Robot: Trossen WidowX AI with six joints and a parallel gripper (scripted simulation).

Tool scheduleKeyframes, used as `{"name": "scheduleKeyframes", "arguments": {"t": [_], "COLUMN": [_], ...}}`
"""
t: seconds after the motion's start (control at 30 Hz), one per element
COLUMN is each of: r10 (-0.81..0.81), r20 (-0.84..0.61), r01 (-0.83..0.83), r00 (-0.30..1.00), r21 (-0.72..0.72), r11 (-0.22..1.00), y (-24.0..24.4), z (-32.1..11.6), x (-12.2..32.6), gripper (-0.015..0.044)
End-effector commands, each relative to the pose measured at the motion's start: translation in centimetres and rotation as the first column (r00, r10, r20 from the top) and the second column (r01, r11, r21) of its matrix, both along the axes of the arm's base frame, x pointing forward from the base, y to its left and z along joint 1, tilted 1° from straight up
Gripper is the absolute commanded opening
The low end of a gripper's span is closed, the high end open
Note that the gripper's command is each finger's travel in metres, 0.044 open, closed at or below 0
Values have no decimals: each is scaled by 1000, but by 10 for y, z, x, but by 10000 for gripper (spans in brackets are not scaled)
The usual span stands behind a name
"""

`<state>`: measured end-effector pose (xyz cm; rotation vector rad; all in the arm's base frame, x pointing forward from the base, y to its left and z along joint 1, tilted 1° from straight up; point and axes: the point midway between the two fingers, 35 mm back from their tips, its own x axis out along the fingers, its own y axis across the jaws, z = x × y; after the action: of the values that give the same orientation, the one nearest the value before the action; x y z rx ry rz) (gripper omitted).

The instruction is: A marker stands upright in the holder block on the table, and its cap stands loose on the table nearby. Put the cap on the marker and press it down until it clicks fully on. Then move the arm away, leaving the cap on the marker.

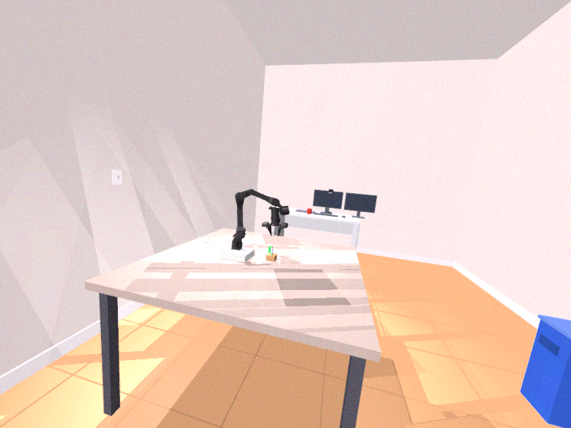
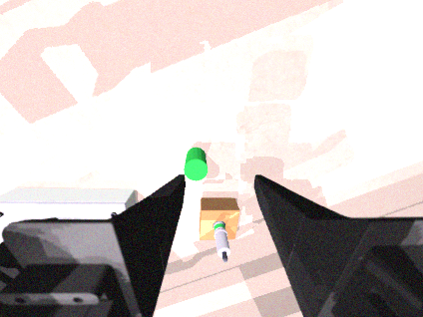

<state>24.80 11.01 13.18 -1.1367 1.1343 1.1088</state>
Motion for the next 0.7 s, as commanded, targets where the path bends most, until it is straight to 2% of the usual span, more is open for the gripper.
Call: {"name": "scheduleKeyframes", "arguments": {"t": [0.0,0.27,0.4,0.67], "r10": [63,63,63,63], "r20": [-70,-70,-70,-70], "r01": [-66,-66,-66,-66], "r00": [996,996,996,996], "r21": [-44,-45,-45,-45], "r11": [997,997,997,997], "y": [-21,-24,-23,-24], "z": [-14,-16,-47,-59], "x": [-15,-16,-16,-16], "gripper": [250,250,250,250]}}
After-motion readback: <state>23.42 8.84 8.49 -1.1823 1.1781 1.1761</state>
